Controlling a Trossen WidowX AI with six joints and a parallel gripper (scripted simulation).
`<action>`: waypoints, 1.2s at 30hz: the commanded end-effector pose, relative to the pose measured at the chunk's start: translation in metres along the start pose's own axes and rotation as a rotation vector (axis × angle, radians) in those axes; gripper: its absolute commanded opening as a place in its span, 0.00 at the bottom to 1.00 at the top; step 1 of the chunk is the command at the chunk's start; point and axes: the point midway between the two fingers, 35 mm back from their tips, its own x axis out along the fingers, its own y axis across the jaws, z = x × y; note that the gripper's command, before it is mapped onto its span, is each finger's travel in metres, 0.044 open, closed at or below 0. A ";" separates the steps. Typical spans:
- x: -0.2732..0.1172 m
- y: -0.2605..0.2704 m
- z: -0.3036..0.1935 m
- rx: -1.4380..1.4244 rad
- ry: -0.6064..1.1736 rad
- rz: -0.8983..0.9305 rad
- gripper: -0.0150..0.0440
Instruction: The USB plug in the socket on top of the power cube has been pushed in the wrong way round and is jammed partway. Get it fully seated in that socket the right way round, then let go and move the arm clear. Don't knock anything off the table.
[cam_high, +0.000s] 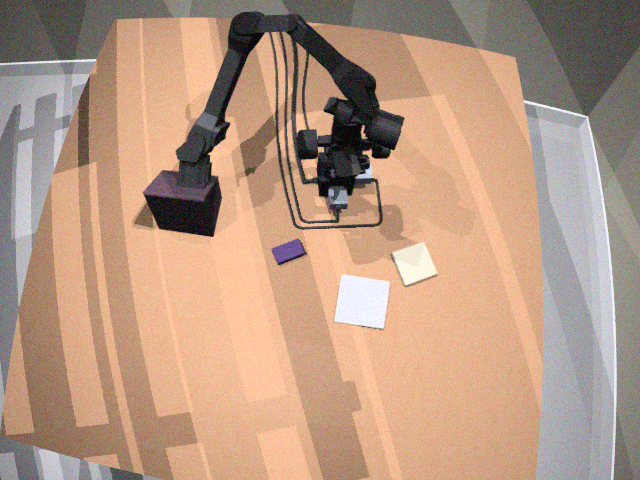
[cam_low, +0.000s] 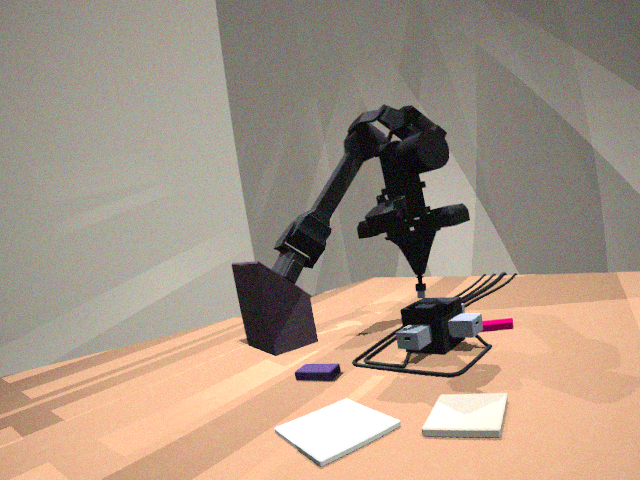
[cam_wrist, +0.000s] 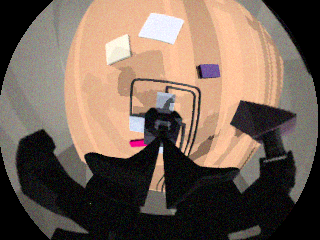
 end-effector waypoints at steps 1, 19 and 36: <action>0.002 0.000 -0.001 -0.007 0.009 0.000 0.25; 0.004 0.000 -0.002 -0.009 0.023 -0.001 0.25; 0.006 0.000 -0.004 -0.011 0.036 -0.002 0.25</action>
